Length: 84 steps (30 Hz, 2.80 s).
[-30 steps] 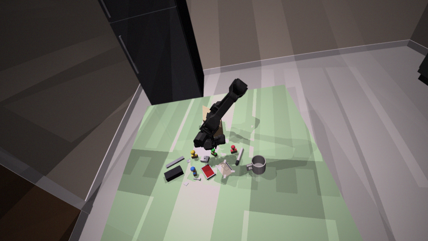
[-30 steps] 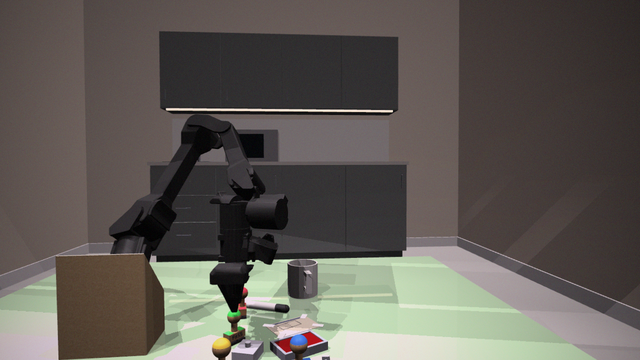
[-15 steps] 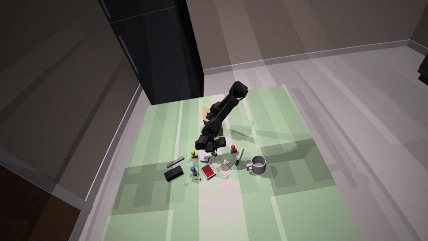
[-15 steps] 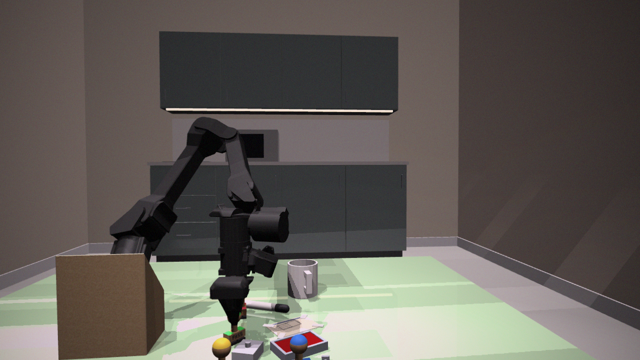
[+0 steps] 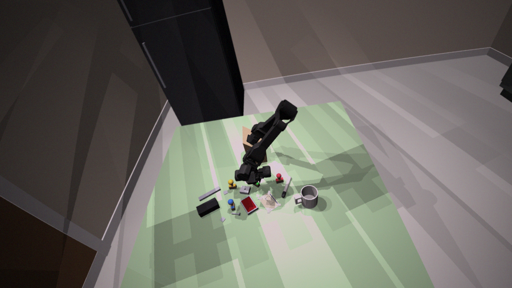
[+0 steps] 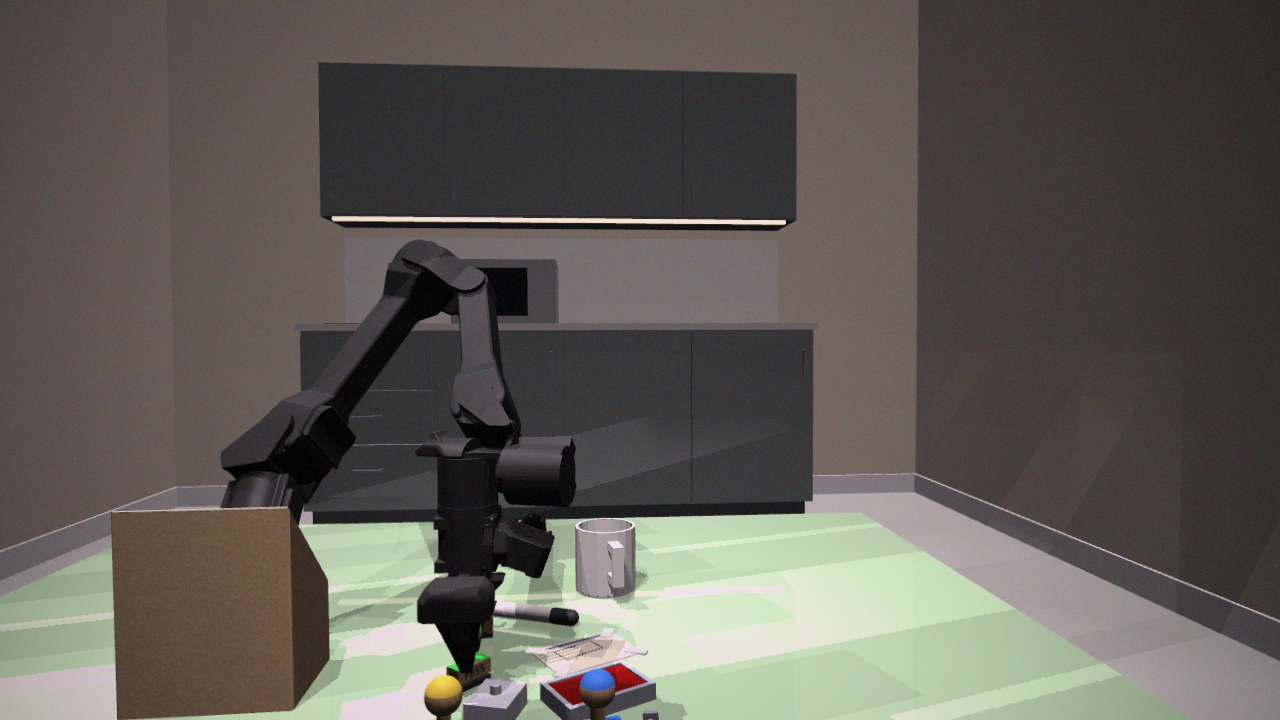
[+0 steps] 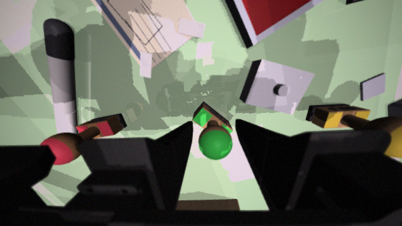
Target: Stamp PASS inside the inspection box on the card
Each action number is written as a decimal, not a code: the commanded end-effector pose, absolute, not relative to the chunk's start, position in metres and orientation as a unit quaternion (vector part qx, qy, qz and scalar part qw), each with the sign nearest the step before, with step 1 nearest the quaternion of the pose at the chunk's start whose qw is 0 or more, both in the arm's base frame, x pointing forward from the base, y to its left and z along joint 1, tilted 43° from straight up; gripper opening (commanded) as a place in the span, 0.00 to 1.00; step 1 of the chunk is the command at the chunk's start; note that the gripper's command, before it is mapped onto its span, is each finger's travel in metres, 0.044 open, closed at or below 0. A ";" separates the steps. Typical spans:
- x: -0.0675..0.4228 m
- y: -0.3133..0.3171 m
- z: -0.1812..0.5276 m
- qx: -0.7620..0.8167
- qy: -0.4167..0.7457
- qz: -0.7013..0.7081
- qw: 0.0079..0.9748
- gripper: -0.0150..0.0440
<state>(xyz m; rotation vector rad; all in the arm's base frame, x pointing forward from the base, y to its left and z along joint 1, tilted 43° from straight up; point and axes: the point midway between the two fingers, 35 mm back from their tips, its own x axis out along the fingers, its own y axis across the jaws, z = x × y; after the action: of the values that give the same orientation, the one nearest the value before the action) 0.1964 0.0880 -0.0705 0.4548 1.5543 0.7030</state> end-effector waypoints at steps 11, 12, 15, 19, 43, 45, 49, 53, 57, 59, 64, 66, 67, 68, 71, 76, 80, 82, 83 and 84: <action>0.196 0.088 -0.071 0.199 0.680 0.308 0.635 0.50; 0.196 0.088 -0.071 0.199 0.680 0.308 0.635 0.49; 0.196 0.088 -0.071 0.199 0.680 0.308 0.635 0.46; 0.196 0.088 -0.071 0.199 0.680 0.308 0.635 0.41; 0.198 0.082 -0.065 0.199 0.680 0.307 0.635 0.25; 0.199 0.082 -0.064 0.199 0.680 0.307 0.635 0.25; 0.199 0.080 -0.063 0.199 0.680 0.307 0.635 0.25; 0.200 0.079 -0.062 0.198 0.680 0.307 0.635 0.25; 0.200 0.078 -0.061 0.198 0.680 0.307 0.635 0.25; 0.200 0.077 -0.060 0.198 0.680 0.306 0.635 0.25; 0.201 0.076 -0.059 0.198 0.681 0.306 0.635 0.25; 0.201 0.075 -0.058 0.198 0.681 0.306 0.635 0.25; 0.201 0.075 -0.058 0.198 0.681 0.306 0.635 0.25; 0.201 0.075 -0.057 0.198 0.681 0.306 0.635 0.25; 0.201 0.074 -0.056 0.198 0.681 0.306 0.635 0.25; 0.202 0.072 -0.055 0.198 0.681 0.306 0.635 0.25; 0.202 0.071 -0.053 0.198 0.681 0.306 0.635 0.25; 0.202 0.070 -0.053 0.198 0.681 0.306 0.635 0.25; 0.202 0.070 -0.052 0.198 0.681 0.306 0.635 0.25; 0.202 0.069 -0.052 0.198 0.681 0.306 0.635 0.25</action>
<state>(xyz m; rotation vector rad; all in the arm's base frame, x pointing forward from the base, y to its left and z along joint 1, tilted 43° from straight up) 0.2017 0.0715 -0.0530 0.4607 1.5559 0.6995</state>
